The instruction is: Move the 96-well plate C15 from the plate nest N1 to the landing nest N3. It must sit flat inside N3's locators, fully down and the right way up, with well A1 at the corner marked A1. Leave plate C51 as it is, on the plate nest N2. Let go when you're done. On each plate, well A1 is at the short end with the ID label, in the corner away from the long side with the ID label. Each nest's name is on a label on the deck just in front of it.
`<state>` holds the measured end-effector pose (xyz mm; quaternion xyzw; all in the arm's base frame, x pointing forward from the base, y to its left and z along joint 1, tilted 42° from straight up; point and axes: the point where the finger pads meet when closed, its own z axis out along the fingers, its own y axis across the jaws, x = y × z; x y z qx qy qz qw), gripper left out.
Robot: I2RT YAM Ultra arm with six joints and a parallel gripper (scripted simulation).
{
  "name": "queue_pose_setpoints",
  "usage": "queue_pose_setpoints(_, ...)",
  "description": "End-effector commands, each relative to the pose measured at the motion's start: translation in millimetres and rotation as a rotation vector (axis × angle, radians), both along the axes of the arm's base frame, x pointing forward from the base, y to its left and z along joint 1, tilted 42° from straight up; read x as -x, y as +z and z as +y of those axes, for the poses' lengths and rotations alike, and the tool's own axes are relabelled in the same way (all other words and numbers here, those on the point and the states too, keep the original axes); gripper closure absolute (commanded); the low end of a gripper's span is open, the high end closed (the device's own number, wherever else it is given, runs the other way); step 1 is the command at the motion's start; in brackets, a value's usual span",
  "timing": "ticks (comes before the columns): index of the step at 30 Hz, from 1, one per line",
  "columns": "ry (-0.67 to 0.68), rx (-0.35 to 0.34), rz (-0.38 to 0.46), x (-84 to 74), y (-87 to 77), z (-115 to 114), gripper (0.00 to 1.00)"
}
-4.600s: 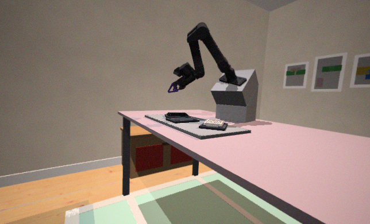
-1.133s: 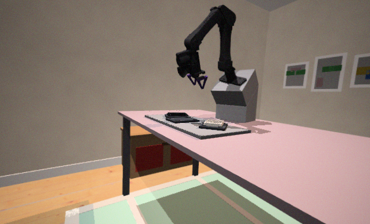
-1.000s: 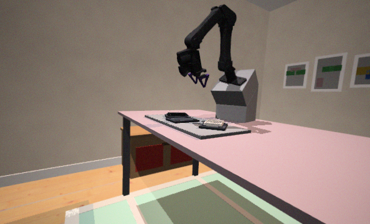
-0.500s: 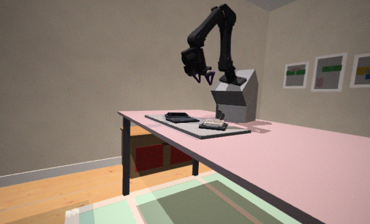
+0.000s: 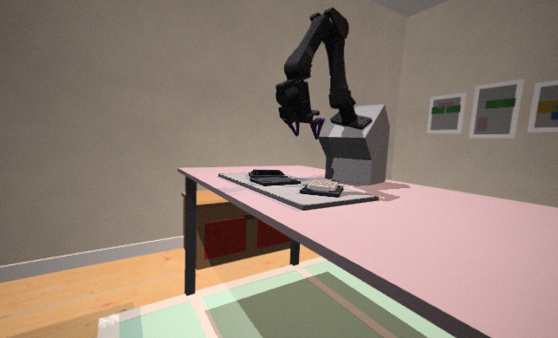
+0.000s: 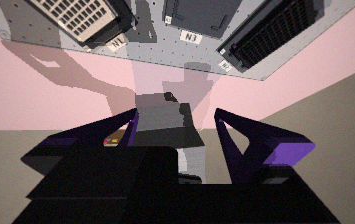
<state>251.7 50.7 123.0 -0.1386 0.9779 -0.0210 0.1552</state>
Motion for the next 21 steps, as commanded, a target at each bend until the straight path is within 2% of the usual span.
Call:
queue_pose_setpoints(1, 0.028, 0.012, -0.057, -9.8, 0.5, 4.0, 0.0)
queue_pose_setpoints(2, 0.028, 0.012, -0.057, -9.8, 0.5, 4.0, 0.0)
queue_pose_setpoints(3, 0.054, 0.011, -0.098, -12.8, 5.0, 7.9, 0.0)
queue_pose_setpoints(4, 0.065, 0.02, -0.076, -15.9, -3.3, 11.7, 0.0)
queue_pose_setpoints(5, 0.059, 0.008, -0.111, -28.9, 9.2, 18.7, 0.0)
queue_pose_setpoints(6, 0.053, 0.006, -0.111, -30.3, 8.8, 20.5, 0.0)
queue_pose_setpoints(7, 0.091, 0.023, -0.097, -24.5, -4.2, 22.0, 0.0)
queue_pose_setpoints(9, 0.127, 0.029, -0.118, -28.2, -8.1, 29.8, 0.0)
queue_pose_setpoints(10, 0.124, 0.015, -0.159, -40.7, 6.5, 37.8, 0.0)
queue_pose_setpoints(12, 0.114, 0.011, -0.159, -42.1, 6.2, 40.0, 0.0)
queue_pose_setpoints(13, 0.152, 0.025, -0.158, -34.3, -4.0, 40.6, 0.0)
queue_pose_setpoints(14, 0.177, 0.021, -0.195, -36.6, 0.0, 45.0, 0.0)
queue_pose_setpoints(15, 0.187, 0.032, -0.17, -38.6, -9.9, 49.4, 0.0)
queue_pose_setpoints(16, 0.186, 0.019, -0.208, -50.7, 4.1, 58.3, 0.0)
queue_pose_setpoints(19, 0.175, 0.014, -0.207, -51.9, 3.7, 60.9, 0.0)
queue_pose_setpoints(20, 0.212, 0.022, -0.223, -43.9, -1.6, 61.1, 0.0)
queue_pose_setpoints(21, 0.237, 0.023, -0.244, -45.6, -2.1, 65.7, 0.0)
